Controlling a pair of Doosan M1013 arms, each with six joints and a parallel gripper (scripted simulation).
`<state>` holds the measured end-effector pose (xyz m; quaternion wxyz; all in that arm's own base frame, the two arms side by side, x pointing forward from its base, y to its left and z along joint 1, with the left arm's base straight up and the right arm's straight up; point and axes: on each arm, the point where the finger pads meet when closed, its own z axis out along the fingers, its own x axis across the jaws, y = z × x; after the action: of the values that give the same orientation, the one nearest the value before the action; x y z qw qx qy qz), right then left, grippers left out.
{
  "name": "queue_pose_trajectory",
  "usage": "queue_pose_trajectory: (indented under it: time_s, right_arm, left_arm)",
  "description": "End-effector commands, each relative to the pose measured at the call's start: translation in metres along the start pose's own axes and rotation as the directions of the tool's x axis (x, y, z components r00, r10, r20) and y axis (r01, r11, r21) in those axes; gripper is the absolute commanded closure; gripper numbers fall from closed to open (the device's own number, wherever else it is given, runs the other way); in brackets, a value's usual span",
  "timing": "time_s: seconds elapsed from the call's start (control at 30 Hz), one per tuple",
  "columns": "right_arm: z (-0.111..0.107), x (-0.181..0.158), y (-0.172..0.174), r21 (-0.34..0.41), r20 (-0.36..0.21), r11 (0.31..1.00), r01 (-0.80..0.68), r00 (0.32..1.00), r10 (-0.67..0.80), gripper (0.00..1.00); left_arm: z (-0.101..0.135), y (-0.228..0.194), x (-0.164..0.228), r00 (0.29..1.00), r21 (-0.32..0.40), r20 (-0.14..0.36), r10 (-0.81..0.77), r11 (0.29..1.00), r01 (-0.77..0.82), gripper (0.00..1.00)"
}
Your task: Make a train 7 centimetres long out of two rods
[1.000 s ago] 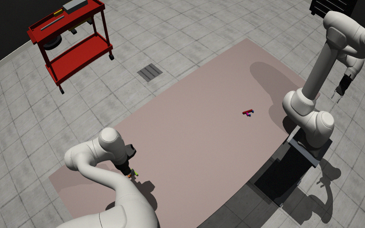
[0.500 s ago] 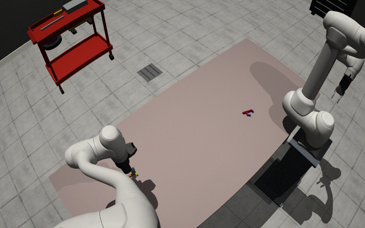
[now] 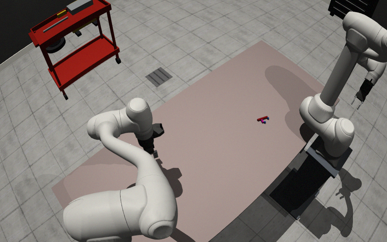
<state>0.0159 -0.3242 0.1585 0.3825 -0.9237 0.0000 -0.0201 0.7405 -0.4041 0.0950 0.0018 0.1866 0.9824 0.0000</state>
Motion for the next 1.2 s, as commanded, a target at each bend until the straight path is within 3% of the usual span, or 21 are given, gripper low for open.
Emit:
queue_pose_trajectory:
  time_s: [0.0, 0.47, 0.53, 0.57, 1.03, 1.1, 1.13, 1.17]
  right_arm:
    - [0.0, 0.0, 0.0, -0.001, 0.0, 1.0, 0.0, 1.0, 0.0, 0.0]
    - [0.0, 0.0, 0.0, -0.001, 0.0, 1.0, 0.0, 1.0, 0.0, 0.0]
    - [0.0, 0.0, 0.0, -0.001, 0.0, 1.0, 0.0, 1.0, 0.0, 0.0]
    - [0.0, 0.0, 0.0, -0.001, 0.0, 1.0, 0.0, 1.0, 0.0, 0.0]
    - [0.0, 0.0, 0.0, -0.001, 0.0, 1.0, 0.0, 1.0, 0.0, 0.0]
    - [0.0, 0.0, 0.0, -0.001, 0.0, 1.0, 0.0, 1.0, 0.0, 0.0]
    - [0.0, 0.0, 0.0, -0.001, 0.0, 1.0, 0.0, 1.0, 0.0, 0.0]
    - [0.0, 0.0, 0.0, -0.001, 0.0, 1.0, 0.0, 1.0, 0.0, 0.0]
  left_arm:
    - [-0.003, -0.034, -0.024, 0.997, 0.0, -0.002, 0.078, 0.997, -0.078, 0.0]
    - [-0.008, -0.184, -0.083, 0.928, 0.001, -0.001, 0.372, 0.928, -0.372, 0.0]
    - [-0.008, -0.184, -0.083, 0.928, 0.001, -0.001, 0.372, 0.928, -0.372, 0.0]
    - [-0.008, -0.216, -0.09, 0.903, 0.001, -0.001, 0.43, 0.903, -0.43, 0.0]
    - [-0.004, -0.378, -0.098, 0.733, 0.002, 0.0, 0.68, 0.733, -0.68, 0.0]
    - [-0.004, -0.378, -0.098, 0.733, 0.002, 0.0, 0.68, 0.733, -0.68, 0.0]
    - [-0.003, -0.411, -0.094, 0.688, 0.002, 0.0, 0.726, 0.688, -0.726, 0.0]
    - [-0.003, -0.418, -0.093, 0.679, 0.002, 0.0, 0.734, 0.679, -0.734, 0.0]
